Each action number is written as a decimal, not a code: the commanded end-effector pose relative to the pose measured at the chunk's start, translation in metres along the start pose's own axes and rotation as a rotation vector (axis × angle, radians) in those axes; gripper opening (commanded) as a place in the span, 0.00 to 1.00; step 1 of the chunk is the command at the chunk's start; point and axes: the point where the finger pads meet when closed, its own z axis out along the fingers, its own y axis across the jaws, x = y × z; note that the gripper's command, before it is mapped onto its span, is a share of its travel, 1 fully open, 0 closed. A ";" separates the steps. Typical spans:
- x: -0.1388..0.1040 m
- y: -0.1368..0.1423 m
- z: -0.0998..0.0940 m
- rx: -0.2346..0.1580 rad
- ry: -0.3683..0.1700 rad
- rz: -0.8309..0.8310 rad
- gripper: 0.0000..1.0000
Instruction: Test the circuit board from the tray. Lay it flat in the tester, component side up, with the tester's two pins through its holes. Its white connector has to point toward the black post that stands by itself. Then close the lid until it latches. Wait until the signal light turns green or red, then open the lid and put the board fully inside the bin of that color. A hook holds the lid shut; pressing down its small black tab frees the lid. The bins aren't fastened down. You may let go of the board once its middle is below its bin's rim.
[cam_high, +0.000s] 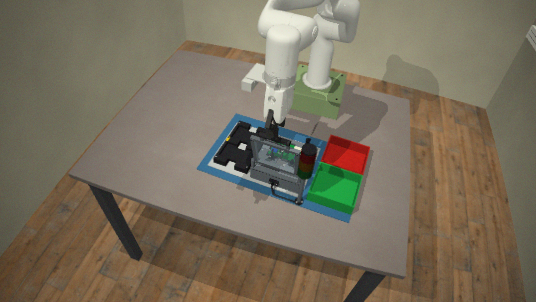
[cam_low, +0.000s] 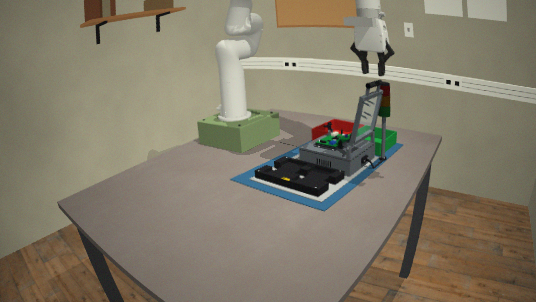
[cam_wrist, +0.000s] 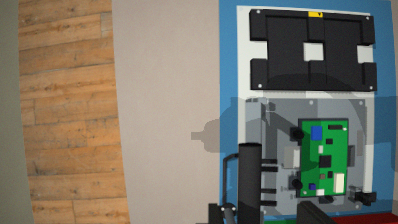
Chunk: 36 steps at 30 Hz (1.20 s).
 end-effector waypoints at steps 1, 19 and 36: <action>0.000 -0.001 -0.002 0.005 0.000 0.000 0.52; 0.000 -0.001 0.016 0.005 0.000 0.000 0.52; 0.000 -0.002 0.038 0.005 0.000 0.000 0.52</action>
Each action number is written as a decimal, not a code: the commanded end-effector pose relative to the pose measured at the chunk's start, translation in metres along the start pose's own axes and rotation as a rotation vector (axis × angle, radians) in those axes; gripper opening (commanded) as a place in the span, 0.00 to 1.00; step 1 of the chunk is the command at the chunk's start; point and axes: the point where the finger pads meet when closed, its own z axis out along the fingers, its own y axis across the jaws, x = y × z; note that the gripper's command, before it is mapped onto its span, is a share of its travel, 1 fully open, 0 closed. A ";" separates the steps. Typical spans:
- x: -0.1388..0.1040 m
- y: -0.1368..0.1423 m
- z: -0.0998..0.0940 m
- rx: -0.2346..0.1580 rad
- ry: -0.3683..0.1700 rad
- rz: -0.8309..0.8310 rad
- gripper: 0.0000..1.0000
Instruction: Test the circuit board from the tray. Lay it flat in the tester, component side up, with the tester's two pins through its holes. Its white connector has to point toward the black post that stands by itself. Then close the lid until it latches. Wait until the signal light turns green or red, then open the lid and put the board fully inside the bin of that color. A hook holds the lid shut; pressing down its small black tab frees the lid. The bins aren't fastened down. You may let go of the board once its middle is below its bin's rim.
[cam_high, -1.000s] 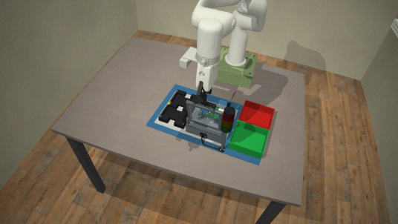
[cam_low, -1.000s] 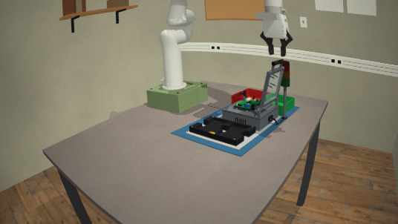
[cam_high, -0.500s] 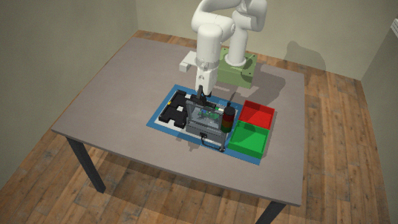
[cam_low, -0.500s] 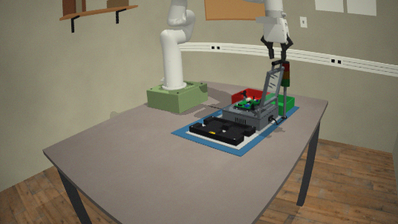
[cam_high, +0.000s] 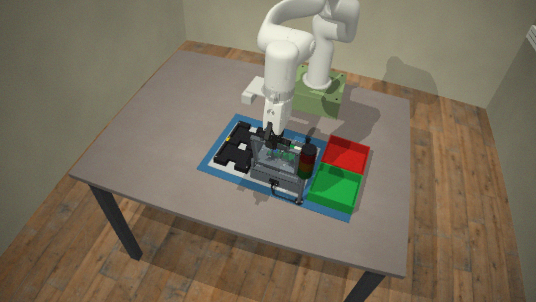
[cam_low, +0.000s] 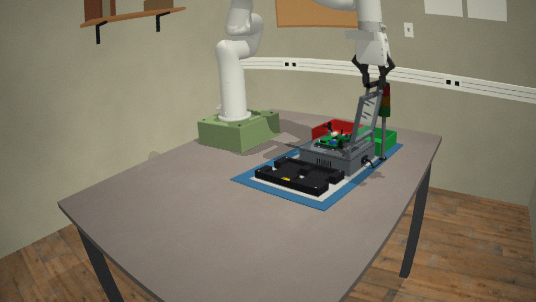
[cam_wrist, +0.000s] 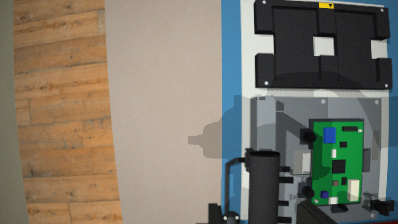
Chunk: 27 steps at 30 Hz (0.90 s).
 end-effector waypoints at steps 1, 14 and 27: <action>0.000 -0.001 -0.002 0.005 0.000 0.000 0.52; 0.000 -0.001 -0.002 0.005 0.000 0.000 0.00; 0.000 -0.001 -0.002 0.005 0.000 0.000 0.00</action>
